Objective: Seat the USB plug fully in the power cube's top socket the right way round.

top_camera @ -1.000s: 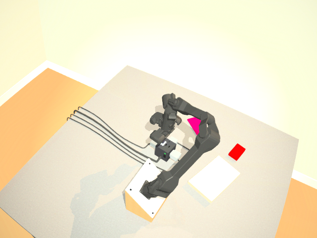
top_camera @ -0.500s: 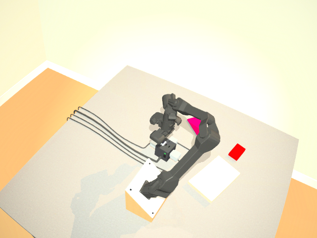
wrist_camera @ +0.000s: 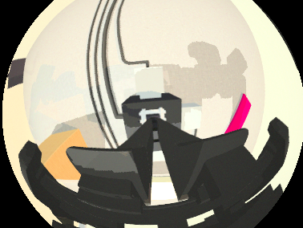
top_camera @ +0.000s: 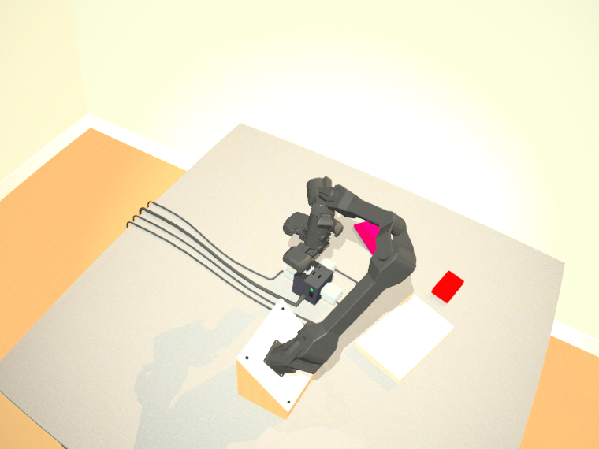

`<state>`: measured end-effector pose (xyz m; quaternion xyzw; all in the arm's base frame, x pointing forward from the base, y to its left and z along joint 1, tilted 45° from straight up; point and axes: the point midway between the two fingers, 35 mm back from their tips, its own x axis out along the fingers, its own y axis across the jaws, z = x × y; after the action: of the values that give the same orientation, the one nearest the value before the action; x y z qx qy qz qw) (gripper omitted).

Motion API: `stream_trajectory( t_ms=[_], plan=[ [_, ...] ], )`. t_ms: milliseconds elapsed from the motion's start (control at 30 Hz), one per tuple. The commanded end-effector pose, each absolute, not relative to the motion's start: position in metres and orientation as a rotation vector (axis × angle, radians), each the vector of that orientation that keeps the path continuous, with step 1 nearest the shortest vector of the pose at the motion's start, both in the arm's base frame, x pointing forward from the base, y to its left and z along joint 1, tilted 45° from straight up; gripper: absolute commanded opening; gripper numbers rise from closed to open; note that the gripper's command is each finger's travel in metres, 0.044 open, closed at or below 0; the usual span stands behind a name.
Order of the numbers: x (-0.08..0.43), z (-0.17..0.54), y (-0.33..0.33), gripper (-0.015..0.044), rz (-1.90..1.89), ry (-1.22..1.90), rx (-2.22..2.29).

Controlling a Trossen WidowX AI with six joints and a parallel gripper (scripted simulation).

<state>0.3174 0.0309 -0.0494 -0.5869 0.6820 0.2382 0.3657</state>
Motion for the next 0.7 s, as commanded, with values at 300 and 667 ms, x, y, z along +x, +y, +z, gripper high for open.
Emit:
stream_trajectory(
  t_ms=[300, 667],
  plan=[
    [0.3175, -0.0507, 0.0289, 0.0, 0.612, 1.754, -1.515],
    [0.3175, -0.0516, 0.0281, 0.0, 0.612, 1.754, -1.515]
  ],
)
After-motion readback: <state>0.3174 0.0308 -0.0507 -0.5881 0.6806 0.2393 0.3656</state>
